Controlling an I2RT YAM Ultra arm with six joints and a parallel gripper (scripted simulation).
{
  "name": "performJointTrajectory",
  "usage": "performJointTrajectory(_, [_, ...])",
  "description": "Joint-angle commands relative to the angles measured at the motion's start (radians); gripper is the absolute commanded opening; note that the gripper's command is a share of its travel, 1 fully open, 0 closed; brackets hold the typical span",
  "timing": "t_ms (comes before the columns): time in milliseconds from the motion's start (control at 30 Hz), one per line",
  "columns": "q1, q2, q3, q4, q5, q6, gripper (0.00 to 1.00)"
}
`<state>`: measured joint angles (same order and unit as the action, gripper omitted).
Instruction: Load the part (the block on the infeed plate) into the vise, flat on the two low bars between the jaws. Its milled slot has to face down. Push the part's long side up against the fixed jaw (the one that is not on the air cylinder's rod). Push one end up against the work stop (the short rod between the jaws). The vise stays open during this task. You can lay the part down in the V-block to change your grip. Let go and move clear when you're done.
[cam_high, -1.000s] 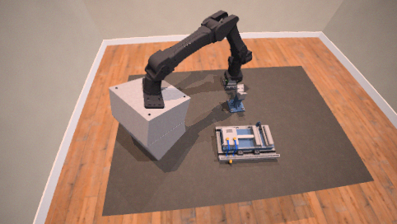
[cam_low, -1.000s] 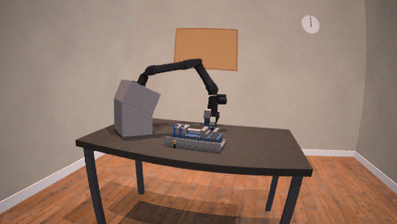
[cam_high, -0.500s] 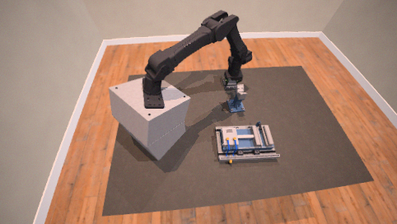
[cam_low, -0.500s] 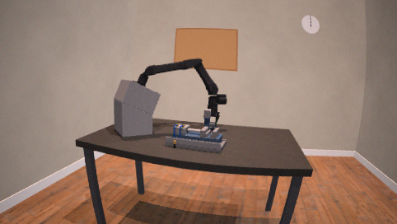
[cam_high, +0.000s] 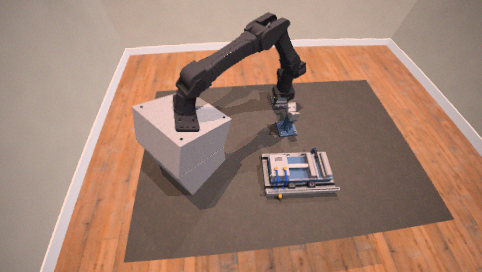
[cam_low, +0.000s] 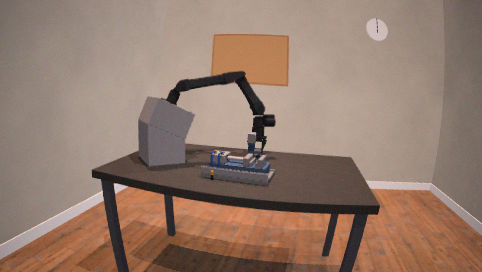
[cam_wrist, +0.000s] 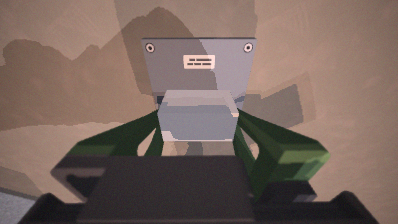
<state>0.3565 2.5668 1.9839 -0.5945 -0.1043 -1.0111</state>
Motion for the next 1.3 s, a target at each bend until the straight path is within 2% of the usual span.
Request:
performJointTrajectory(0, [0.006, 0.010, 0.028, 0.007, -0.001, 0.003, 0.00])
performJointTrajectory(200, [0.005, -0.018, 0.025, 0.001, -0.001, 0.002, 0.00])
performJointTrajectory(333, [0.003, -0.035, -0.016, -0.012, -0.002, 0.001, 0.00])
performJointTrajectory(967, [-0.015, -0.111, -0.068, -0.042, -0.007, -0.009, 0.00])
performJointTrajectory(1267, [-0.021, -0.190, -0.108, -0.081, -0.011, -0.015, 0.00])
